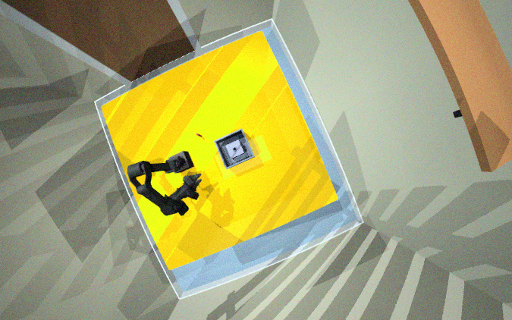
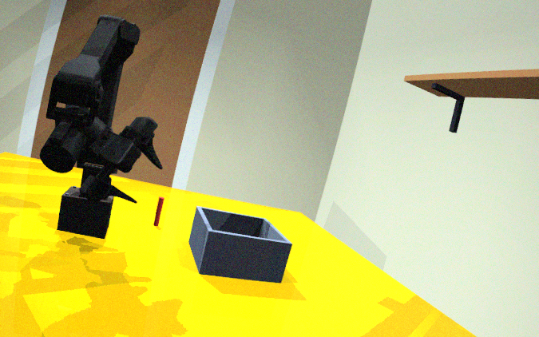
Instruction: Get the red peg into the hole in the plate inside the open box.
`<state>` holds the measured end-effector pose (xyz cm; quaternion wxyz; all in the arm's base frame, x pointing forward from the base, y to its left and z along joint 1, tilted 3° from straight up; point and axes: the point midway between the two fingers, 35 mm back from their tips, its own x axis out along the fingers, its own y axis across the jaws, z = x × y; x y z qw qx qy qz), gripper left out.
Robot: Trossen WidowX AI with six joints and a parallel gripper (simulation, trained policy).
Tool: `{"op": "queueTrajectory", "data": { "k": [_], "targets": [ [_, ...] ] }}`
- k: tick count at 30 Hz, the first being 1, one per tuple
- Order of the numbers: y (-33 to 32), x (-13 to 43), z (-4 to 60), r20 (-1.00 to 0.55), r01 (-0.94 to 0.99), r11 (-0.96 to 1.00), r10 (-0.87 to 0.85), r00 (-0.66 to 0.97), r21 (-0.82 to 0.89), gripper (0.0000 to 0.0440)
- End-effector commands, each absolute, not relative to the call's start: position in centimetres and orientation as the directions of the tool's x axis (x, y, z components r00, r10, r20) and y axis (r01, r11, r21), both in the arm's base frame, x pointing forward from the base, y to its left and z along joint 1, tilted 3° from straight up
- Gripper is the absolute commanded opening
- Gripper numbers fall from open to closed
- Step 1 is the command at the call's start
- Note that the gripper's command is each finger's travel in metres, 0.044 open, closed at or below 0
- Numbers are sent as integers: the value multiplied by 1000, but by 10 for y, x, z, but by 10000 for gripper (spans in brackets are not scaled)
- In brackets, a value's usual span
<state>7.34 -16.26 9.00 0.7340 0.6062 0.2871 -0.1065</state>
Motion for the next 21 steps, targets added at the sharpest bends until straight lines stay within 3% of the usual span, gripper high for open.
{"op": "queueTrajectory", "data": {
  "k": [1, 3, 21],
  "targets": [
    [-165, 74, 91, -556, 507, 254, 187, 810, 824, 417],
    [-167, 78, 92, -568, 512, 274, 194, 800, 814, 440],
    [-151, 139, 92, -804, 689, 425, 405, 435, 587, 440]
  ]
}}
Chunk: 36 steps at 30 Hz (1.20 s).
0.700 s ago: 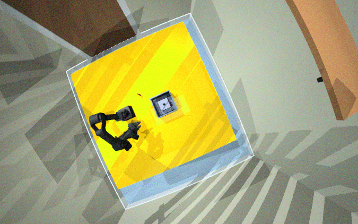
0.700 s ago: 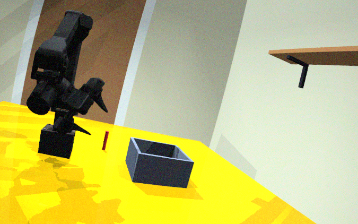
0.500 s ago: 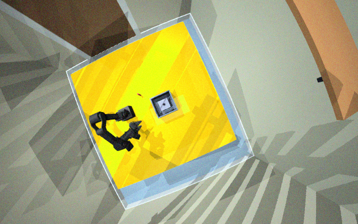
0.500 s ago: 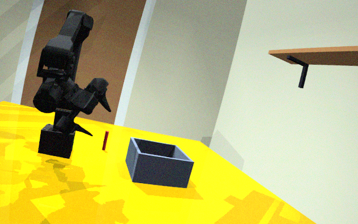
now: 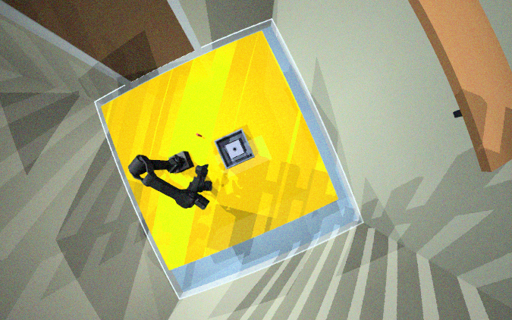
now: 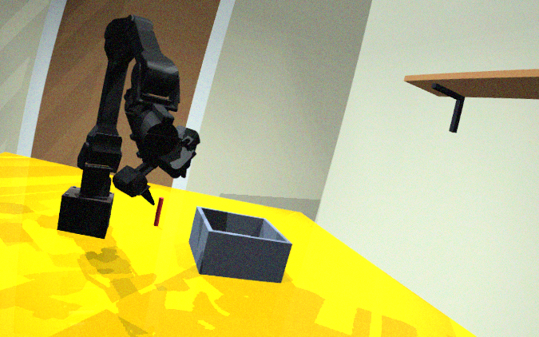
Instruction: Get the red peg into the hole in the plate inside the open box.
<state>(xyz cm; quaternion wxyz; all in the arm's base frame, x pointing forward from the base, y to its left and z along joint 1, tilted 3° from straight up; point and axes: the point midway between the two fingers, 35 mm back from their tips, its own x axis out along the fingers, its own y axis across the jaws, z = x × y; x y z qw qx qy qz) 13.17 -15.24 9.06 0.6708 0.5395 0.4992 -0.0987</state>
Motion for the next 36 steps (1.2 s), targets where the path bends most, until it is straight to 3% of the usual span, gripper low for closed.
{"op": "queueTrajectory", "data": {
  "k": [1, 17, 36],
  "targets": [
    [-149, 143, 92, -815, 697, 435, 407, 412, 570, 440],
    [-102, 199, 102, -936, 764, 576, 338, 101, 290, 440],
    [-12, 227, 107, -981, 774, 633, 137, -137, -20, 440]
  ]
}}
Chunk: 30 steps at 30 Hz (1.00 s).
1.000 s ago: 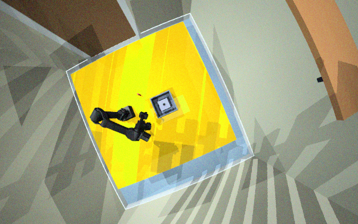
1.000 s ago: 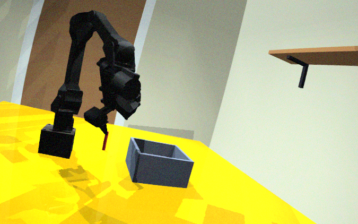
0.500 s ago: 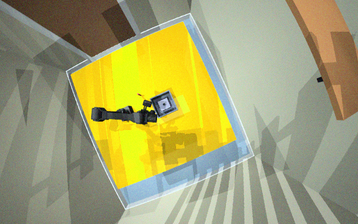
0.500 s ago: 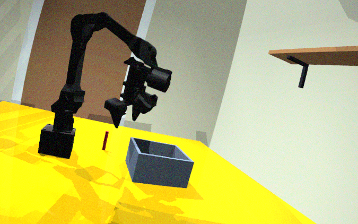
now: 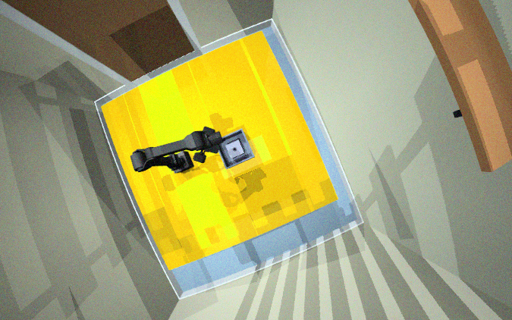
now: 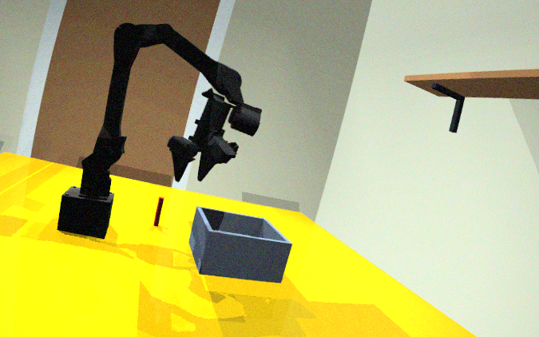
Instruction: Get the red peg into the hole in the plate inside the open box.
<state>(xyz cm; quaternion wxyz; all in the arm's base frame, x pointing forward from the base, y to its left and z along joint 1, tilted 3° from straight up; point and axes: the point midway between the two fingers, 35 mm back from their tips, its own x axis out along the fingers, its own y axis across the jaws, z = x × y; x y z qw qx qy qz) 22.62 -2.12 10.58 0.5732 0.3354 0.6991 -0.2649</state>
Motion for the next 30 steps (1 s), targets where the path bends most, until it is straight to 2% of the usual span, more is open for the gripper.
{"op": "queueTrajectory", "data": {
  "k": [1, 18, 30],
  "targets": [
    [-7, 227, 106, -981, 774, 632, 125, -147, -36, 440],
    [67, 203, 89, -962, 757, 601, -92, -256, -259, 440],
    [98, 187, 58, -952, 723, 620, -195, -234, -305, 440]
  ]
}}
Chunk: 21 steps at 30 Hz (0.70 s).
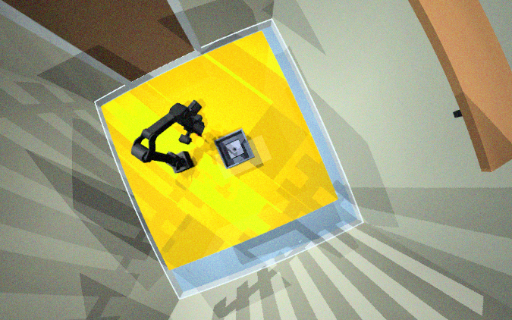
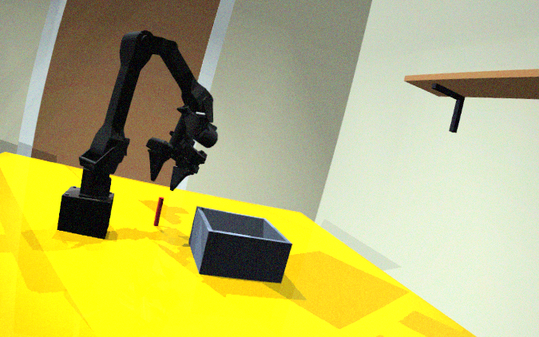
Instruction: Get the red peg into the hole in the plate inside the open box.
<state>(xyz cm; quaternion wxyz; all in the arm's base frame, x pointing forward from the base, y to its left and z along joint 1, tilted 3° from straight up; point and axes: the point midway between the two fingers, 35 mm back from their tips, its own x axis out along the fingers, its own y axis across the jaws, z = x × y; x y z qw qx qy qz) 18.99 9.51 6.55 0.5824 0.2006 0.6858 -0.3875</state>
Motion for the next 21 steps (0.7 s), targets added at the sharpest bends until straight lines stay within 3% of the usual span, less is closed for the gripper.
{"op": "queueTrajectory", "data": {
  "k": [1, 18, 21],
  "targets": [
    [99, 187, 55, -953, 720, 624, -200, -229, -304, 440],
    [105, 184, -14, -963, 675, 691, -244, -118, -258, 438],
    [104, 183, -22, -962, 665, 701, -247, -115, -259, 394]
  ]
}}
